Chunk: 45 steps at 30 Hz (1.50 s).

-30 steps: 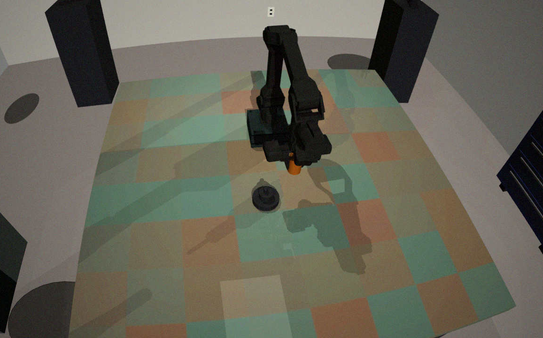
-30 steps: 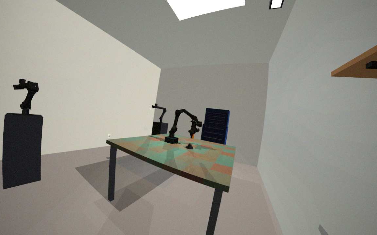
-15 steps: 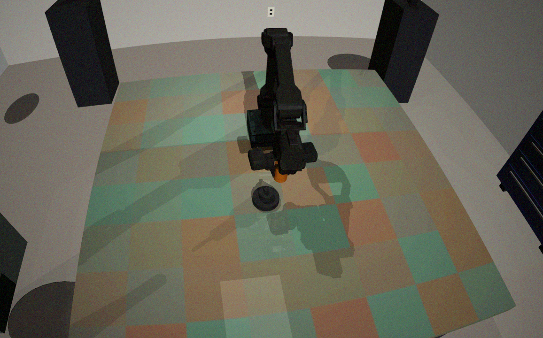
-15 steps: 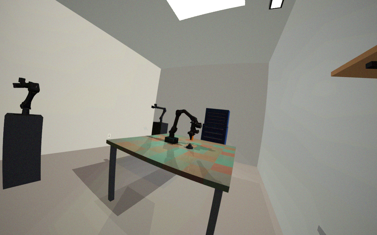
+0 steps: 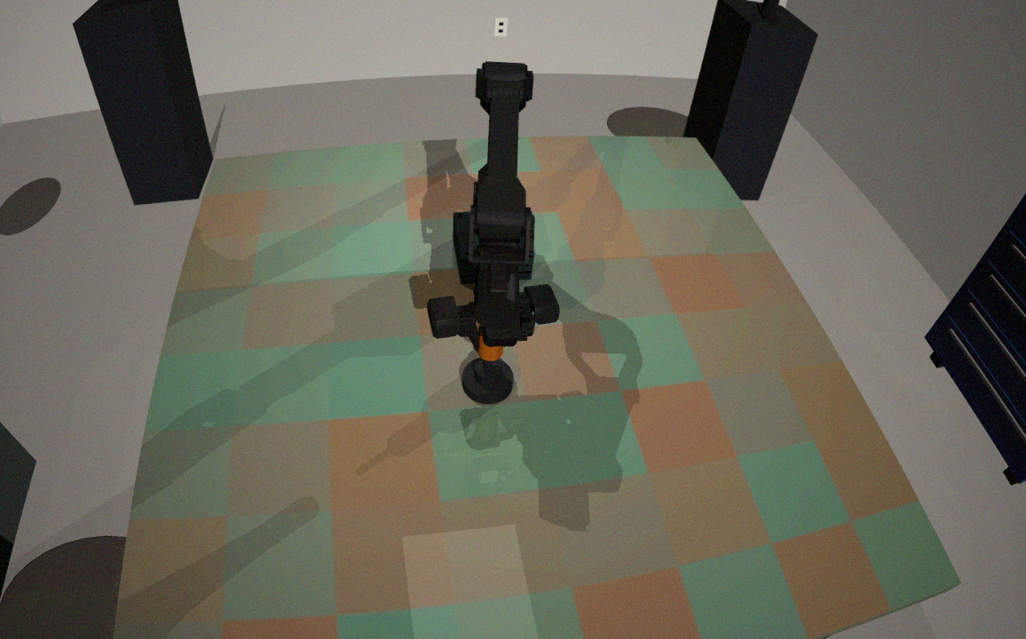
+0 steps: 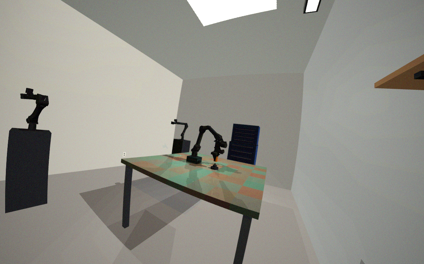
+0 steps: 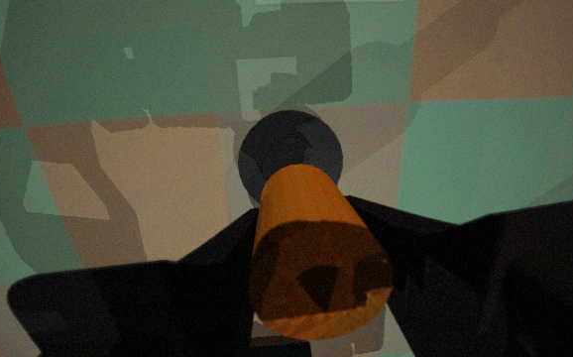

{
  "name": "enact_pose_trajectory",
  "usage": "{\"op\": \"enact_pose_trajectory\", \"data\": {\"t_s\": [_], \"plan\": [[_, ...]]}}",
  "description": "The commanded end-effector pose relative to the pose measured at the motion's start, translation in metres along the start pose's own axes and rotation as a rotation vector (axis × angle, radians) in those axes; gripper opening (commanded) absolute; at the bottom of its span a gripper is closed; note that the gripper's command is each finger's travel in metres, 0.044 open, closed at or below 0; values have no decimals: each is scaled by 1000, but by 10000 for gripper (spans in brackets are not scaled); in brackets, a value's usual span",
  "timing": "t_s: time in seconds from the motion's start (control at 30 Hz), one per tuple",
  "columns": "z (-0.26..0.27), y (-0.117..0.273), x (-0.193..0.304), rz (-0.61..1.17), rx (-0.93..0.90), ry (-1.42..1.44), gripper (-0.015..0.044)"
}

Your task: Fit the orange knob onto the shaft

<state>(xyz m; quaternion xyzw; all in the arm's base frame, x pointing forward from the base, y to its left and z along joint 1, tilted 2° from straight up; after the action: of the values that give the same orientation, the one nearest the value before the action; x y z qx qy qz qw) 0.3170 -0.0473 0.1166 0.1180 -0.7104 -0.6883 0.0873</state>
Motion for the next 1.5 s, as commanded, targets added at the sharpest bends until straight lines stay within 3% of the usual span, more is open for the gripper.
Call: {"op": "enact_pose_trajectory", "data": {"t_s": [0.0, 0.23, 1.47], "plan": [[-1, -5, -1, -6, -1, 7, 0], [-1, -24, -1, -6, -1, 7, 0], [-1, -22, 0, -6, -1, 2, 0]]}}
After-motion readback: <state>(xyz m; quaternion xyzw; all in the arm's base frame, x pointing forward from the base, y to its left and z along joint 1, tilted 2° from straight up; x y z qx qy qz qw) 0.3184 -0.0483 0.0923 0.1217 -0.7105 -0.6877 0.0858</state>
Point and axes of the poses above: the point midway between the two fingers, 35 mm back from their tips, its own y axis back along the fingers, its own z axis across the jaws, x = y × z, the point moved 4 cm from there along y, back along the fingers, and after that the axes turned 11 degrees about y, right-handed, at the moved point
